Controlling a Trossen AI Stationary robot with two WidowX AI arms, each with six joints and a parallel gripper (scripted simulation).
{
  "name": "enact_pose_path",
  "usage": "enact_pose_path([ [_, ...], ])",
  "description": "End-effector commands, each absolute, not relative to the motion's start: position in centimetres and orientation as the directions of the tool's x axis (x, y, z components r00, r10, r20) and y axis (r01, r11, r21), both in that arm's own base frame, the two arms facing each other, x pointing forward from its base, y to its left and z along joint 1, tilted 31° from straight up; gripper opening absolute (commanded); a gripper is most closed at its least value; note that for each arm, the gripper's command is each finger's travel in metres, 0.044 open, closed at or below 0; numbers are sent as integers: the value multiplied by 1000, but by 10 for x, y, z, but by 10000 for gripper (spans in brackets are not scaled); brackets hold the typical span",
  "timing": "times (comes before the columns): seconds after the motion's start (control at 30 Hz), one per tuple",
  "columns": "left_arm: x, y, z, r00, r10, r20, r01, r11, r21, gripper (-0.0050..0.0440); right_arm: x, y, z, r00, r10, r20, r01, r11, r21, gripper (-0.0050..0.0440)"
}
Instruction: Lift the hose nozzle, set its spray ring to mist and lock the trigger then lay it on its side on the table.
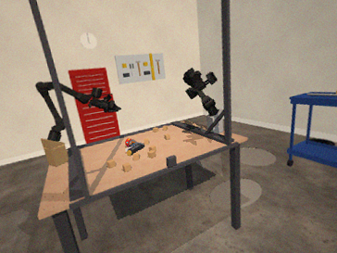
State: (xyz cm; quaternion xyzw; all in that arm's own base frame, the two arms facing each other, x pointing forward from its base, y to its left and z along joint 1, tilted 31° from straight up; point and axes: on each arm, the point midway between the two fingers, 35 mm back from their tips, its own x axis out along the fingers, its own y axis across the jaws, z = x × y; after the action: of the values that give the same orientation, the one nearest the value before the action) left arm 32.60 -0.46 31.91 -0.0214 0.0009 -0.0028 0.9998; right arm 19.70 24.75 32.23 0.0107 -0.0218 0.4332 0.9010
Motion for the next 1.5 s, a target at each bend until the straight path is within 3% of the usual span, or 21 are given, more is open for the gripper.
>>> enact_pose_path([
  [0.0, 334, -9, 330, 1000, -9, -19, 7, 996, -84, 362, 196, 247, 329, 622, 780, 67, -782, 623, -2, 407],
  [0.67, 388, -46, 302, 951, -24, -307, -60, 963, -262, 362, 196, 247, 329, 622, 780, 67, -782, 623, -2, 407],
  [1.47, 434, -112, 245, 778, 12, -628, -265, 912, -312, 362, 196, 247, 329, 622, 780, 67, -782, 623, -2, 407],
])
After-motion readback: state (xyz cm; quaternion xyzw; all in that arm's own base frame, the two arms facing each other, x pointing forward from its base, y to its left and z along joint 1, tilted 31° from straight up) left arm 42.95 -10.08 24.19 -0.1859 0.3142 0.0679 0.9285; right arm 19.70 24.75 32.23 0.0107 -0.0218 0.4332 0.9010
